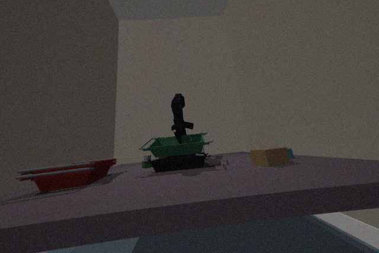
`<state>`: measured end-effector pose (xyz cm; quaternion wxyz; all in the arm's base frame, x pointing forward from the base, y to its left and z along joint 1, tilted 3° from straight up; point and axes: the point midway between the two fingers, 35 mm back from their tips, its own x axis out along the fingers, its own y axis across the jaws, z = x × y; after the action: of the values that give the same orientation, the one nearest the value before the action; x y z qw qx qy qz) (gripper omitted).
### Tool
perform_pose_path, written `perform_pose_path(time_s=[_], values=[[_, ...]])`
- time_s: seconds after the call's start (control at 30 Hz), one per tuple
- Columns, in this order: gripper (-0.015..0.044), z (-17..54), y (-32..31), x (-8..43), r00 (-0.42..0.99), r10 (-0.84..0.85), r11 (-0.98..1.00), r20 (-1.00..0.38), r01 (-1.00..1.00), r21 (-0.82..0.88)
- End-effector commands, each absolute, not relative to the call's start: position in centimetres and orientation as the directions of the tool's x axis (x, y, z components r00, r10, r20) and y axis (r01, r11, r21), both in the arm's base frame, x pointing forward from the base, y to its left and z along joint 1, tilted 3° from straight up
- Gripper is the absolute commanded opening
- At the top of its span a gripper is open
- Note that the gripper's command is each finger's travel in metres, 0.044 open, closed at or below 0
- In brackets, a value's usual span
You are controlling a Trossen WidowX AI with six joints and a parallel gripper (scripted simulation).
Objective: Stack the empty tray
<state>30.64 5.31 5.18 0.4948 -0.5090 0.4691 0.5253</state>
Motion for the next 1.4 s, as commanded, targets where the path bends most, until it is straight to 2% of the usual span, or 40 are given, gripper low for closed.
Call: perform_pose_path(time_s=[0.0,1.37], values=[[0.0,4.43,5.34,30.05,-0.012,0.042,-0.069,-0.999,-0.998,0.009],[0.0,3.63,5.36,29.71,-0.013,0.042,-0.069,-0.999,-0.998,0.01]])
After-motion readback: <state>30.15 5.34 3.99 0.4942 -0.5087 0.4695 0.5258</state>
